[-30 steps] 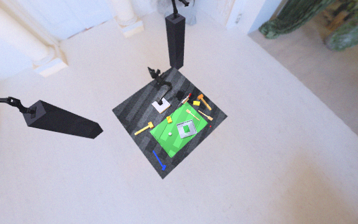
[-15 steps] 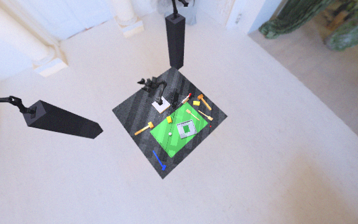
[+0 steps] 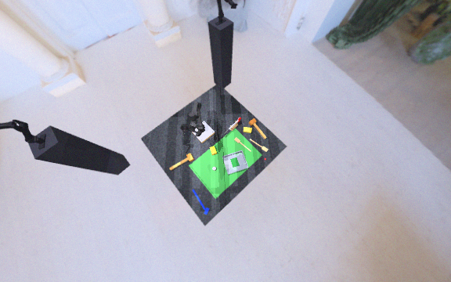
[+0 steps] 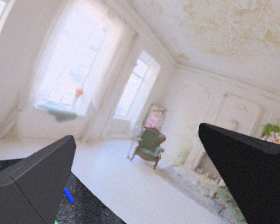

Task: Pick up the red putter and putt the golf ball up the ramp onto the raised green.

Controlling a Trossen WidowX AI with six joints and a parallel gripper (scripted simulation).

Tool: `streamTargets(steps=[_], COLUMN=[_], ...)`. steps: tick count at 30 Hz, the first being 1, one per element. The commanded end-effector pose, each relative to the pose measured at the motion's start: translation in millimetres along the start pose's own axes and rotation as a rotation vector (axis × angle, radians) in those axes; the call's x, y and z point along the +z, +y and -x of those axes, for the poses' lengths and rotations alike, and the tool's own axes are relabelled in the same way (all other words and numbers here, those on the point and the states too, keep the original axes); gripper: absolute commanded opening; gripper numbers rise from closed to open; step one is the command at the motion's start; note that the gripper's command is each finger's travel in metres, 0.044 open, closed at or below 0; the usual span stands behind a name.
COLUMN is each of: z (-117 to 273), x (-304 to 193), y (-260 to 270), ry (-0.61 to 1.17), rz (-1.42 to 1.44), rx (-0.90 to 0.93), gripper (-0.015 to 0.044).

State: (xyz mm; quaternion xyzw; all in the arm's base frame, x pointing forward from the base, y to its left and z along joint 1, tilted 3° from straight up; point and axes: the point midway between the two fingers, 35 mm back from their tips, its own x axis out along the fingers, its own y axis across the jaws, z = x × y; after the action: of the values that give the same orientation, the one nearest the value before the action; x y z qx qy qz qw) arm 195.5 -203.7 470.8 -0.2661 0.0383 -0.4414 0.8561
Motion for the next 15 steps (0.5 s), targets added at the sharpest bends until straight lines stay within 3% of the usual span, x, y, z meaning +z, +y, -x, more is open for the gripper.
streamTargets(steps=[1, 8, 15], z=[-11.6, 0.1, 45.0], x=[-10.5, -25.3, -44.7], y=[63.3, 170.1, 268.6], ry=[0.035, 0.060, 0.075], rz=[0.069, 0.135, 0.318], rx=[0.227, 0.594, 0.975], gripper=[0.0440, 0.0440, 0.0440])
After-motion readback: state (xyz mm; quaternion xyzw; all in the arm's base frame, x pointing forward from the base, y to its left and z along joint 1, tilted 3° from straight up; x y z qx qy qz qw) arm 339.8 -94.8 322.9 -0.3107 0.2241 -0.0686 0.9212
